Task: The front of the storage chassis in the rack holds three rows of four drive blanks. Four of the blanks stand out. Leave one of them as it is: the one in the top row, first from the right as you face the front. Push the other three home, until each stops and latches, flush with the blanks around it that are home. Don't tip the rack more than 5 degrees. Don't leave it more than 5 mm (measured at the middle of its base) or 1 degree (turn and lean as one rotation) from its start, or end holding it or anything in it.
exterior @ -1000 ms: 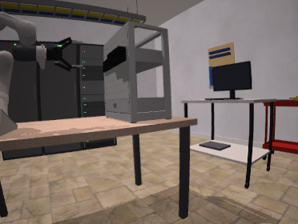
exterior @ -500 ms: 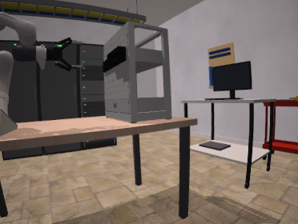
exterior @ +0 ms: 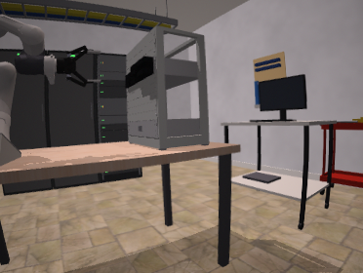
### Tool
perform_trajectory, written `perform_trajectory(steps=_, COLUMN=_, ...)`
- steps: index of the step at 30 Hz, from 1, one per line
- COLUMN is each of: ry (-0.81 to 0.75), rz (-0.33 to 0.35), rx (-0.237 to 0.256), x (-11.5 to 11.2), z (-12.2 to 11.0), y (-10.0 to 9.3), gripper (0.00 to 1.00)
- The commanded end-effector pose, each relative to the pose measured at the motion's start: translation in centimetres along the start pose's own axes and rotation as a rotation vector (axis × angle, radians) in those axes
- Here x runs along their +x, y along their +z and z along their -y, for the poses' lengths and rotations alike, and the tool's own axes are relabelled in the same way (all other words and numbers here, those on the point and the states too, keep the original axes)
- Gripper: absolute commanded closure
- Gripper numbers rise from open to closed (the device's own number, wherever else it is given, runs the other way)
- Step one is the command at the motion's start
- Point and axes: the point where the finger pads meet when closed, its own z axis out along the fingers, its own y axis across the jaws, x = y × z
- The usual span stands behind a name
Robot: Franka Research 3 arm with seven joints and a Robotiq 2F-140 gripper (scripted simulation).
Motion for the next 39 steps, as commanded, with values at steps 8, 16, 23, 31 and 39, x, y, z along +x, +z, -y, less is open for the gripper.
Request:
perform_trajectory(steps=8, ry=0.013, rz=0.000, rx=0.002, x=0.1, z=0.1, y=0.0, gripper=0.00)
perform_trajectory(steps=16, ry=0.013, rz=0.000, rx=0.002, x=0.1, z=0.1, y=0.0, gripper=0.00)
perform_trajectory(steps=23, ry=0.013, rz=0.000, rx=0.002, x=0.1, z=0.1, y=0.0, gripper=0.00)
perform_trajectory(steps=31, ry=0.013, rz=-0.002, rx=0.002, x=0.0, z=0.1, y=0.2, gripper=0.00)
perform_trajectory(steps=39, ry=0.014, rz=-0.004, rx=0.003, x=-0.6, z=0.2, y=1.5, gripper=0.00)
